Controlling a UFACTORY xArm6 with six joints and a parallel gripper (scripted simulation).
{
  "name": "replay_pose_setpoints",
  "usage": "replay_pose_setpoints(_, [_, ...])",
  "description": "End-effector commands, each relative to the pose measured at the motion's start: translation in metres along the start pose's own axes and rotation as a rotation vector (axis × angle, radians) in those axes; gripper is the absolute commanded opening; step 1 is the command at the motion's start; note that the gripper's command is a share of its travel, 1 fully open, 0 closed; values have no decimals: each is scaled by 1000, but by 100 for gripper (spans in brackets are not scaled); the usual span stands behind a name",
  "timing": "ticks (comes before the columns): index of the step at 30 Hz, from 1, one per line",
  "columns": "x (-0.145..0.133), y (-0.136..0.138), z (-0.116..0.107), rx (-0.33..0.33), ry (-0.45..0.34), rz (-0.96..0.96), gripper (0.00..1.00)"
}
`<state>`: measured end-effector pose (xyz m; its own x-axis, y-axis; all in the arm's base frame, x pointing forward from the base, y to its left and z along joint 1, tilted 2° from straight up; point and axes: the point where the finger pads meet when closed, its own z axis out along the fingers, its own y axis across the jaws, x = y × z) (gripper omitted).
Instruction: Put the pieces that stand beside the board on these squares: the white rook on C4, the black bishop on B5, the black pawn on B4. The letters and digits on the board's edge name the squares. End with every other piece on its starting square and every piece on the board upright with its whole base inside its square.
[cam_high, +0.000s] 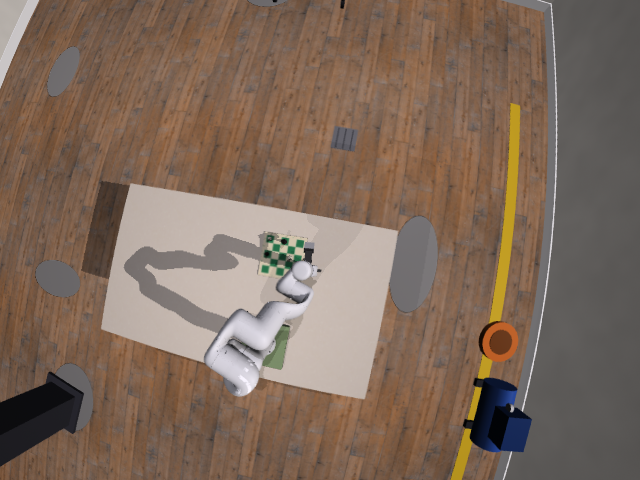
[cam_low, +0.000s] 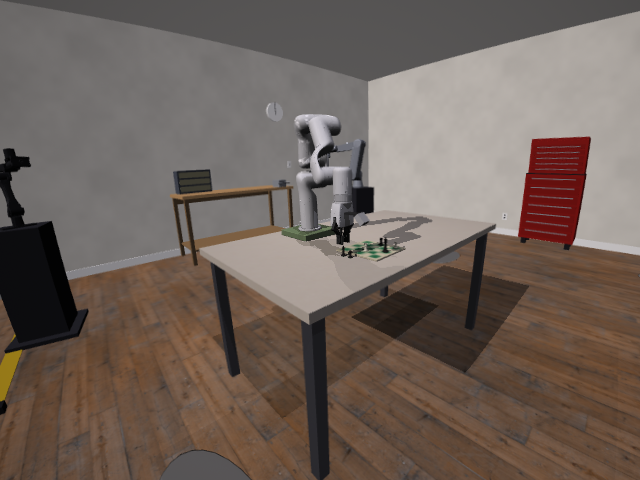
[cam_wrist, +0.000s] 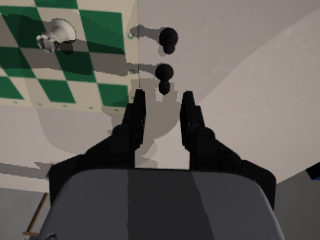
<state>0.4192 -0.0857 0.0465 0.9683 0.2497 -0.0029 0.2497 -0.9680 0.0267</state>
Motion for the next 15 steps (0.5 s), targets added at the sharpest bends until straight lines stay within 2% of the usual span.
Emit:
replay_pose_setpoints(1, [1, 1, 1, -2, 3, 0, 37])
replay_pose_setpoints(15, [1, 1, 4, -2, 3, 0, 37])
